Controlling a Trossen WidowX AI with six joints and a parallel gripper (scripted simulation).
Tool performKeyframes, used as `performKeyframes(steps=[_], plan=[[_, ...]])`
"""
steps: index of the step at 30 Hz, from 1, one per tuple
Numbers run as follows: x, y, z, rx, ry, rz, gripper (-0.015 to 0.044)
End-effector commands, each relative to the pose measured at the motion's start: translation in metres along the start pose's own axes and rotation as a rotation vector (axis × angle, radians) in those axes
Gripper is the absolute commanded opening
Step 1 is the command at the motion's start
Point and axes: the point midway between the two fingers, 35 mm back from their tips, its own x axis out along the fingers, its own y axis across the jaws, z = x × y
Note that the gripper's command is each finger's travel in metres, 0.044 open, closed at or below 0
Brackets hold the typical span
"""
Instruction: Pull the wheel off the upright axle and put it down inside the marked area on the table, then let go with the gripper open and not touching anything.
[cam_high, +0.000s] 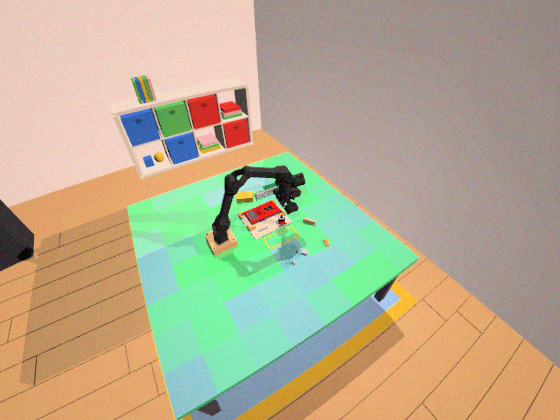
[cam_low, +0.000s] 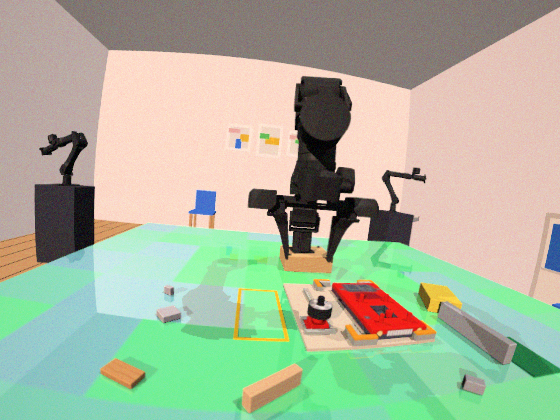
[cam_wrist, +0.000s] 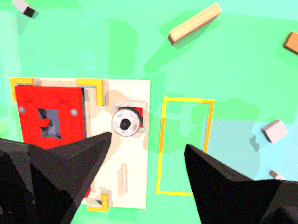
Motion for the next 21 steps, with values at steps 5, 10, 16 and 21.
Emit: performKeyframes(steps=[5, 10, 16, 21], plan=[[0.015, 0.026, -0.009, -0.102, 0.056, -0.015, 0.0300], [0.015, 0.035, -0.012, -0.102, 0.056, -0.014, 0.0300], [0.034, 0.034, -0.011, -0.102, 0.056, -0.014, 0.0300], [0.071, 0.033, -0.013, -0.102, 0.056, -0.015, 0.0300]])
